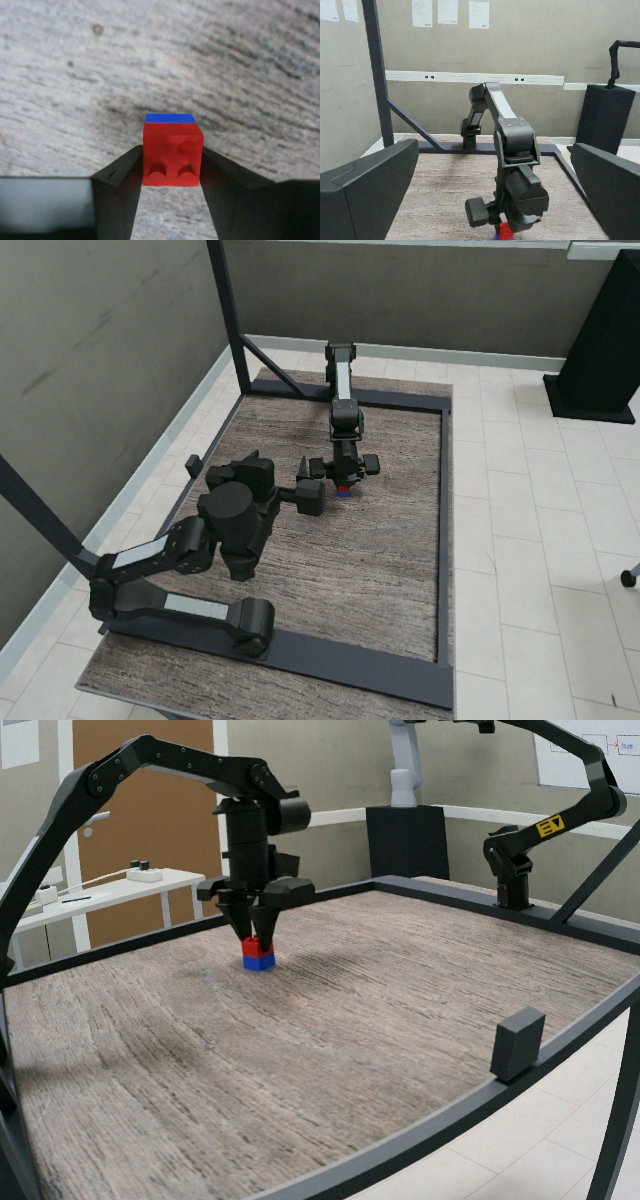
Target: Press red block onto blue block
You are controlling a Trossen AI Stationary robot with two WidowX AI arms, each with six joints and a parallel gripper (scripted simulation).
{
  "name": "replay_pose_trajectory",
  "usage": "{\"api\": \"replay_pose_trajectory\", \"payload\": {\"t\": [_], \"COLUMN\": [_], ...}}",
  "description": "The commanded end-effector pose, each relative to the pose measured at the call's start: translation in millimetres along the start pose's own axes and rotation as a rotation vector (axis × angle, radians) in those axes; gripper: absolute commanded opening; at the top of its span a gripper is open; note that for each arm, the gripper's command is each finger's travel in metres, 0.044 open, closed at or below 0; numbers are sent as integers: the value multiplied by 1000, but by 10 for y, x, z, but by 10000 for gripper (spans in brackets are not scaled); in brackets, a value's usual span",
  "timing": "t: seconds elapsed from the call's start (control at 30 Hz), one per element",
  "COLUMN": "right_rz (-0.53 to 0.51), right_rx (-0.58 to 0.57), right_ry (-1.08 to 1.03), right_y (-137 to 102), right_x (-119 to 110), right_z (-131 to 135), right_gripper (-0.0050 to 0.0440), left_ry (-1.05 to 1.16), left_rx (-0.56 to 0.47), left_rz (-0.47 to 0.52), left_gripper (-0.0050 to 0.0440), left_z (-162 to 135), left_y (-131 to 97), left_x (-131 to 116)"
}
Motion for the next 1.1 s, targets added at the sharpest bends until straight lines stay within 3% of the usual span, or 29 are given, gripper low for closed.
{"api": "replay_pose_trajectory", "payload": {"t": [0.0, 0.1, 0.23, 0.77, 0.8, 1.07], "right_rz": [-2, -2, -2, -2, -2, -2], "right_rx": [2, 2, 2, 2, 2, 2], "right_ry": [-1, -1, -1, -1, -1, -1], "right_y": [-1, -1, -1, -1, -1, -1], "right_x": [6, 6, 6, 6, 6, 6], "right_z": [3, 3, 3, 3, 3, 3], "right_gripper": [400, 400, 400, 400, 400, 400], "left_ry": [4, 4, 4, 4, 4, 4], "left_rx": [-5, -5, -10, -10, -10, -10], "left_rz": [-6, -7, -40, -40, -40, -40], "left_gripper": [-50, -50, -50, -50, 24, 216], "left_z": [-11, -11, -24, -24, -24, -24], "left_y": [52, 52, -128, -128, -128, -128], "left_x": [28, 27, 47, 47, 47, 47]}}
Point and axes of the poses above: on each arm, the point midway between the two fingers, 35 mm back from their tips, its own y axis out along the fingers, its own z axis across the jaws, x = y × z, the point moved 1 cm from there along -y, back along the fingers, and after that the axes turned 9 degrees about -y, right-handed, at the moved point
